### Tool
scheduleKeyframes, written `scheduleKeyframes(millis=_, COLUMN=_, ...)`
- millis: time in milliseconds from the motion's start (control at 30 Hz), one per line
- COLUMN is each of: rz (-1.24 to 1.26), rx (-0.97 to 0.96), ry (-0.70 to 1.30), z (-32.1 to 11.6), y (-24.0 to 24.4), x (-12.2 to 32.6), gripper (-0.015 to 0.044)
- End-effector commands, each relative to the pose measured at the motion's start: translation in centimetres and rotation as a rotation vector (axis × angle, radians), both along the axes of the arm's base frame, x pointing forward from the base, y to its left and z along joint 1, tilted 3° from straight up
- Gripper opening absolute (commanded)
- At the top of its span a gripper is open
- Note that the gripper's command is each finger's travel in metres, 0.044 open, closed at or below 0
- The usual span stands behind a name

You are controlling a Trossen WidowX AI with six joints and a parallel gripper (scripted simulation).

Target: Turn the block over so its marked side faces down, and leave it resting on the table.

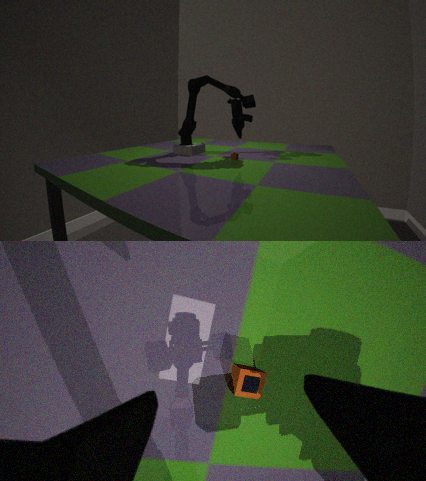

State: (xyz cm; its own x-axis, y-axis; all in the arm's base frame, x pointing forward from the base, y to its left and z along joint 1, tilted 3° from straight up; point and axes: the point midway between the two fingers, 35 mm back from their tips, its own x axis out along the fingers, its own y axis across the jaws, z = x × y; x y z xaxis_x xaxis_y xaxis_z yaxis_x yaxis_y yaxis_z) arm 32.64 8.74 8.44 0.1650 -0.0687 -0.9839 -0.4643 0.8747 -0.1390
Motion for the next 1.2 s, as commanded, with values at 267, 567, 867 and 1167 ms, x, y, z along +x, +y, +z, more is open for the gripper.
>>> scheduleKeyframes(millis=267, rz=-0.331, rx=0.109, ry=0.171, z=-1.2, y=-4.9, x=0.0, gripper=0.044)
scheduleKeyframes(millis=567, rz=-0.331, rx=0.109, ry=0.171, z=-5.2, y=-4.9, x=0.0, gripper=0.044)
scheduleKeyframes(millis=867, rz=-0.331, rx=0.109, ry=0.171, z=-6.7, y=-4.9, x=0.0, gripper=0.044)
scheduleKeyframes(millis=1167, rz=-0.331, rx=0.109, ry=0.171, z=-8.2, y=-4.9, x=0.0, gripper=0.044)
